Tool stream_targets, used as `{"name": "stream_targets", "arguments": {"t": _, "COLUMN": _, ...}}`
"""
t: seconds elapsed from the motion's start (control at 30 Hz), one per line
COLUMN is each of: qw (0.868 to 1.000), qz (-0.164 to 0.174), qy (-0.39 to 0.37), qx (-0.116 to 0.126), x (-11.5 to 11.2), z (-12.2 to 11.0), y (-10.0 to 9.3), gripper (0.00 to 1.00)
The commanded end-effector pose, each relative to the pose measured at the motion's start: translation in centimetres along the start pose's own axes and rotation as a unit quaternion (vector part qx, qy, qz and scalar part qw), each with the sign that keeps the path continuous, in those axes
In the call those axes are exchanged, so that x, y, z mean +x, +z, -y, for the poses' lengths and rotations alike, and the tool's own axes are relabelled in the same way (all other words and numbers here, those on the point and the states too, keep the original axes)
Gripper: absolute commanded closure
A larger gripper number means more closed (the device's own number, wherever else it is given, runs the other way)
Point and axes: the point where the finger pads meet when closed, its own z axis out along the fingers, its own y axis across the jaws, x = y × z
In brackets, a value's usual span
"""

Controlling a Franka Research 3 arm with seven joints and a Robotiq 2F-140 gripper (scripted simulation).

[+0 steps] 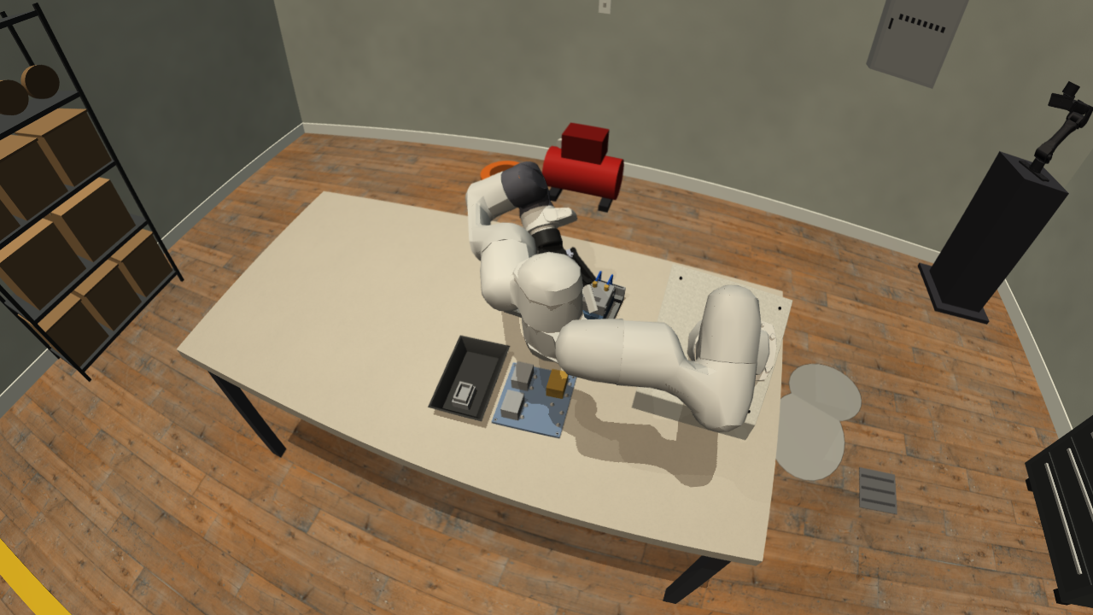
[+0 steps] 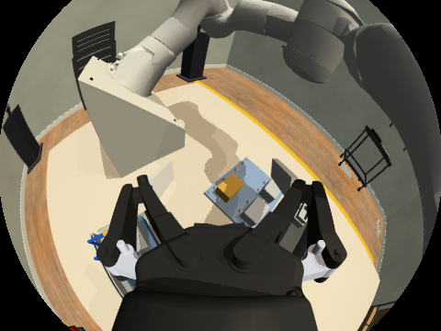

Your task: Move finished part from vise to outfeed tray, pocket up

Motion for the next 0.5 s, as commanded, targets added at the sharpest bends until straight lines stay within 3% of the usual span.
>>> {"name": "stream_targets", "arguments": {"t": 0.0, "qw": 1.0, "qz": 0.0, "qy": 0.005, "qx": 0.0, "x": 0.0, "z": -0.1, "y": 0.0, "gripper": 0.0}}
{"name": "stream_targets", "arguments": {"t": 0.03, "qw": 0.996, "qz": 0.058, "qy": 0.059, "qx": -0.013, "x": -1.3, "z": 0.6, "y": -2.5, "gripper": 0.0}}
{"name": "stream_targets", "arguments": {"t": 0.47, "qw": 0.996, "qz": 0.062, "qy": 0.064, "qx": -0.015, "x": -1.4, "z": 0.7, "y": -2.7, "gripper": 0.0}}
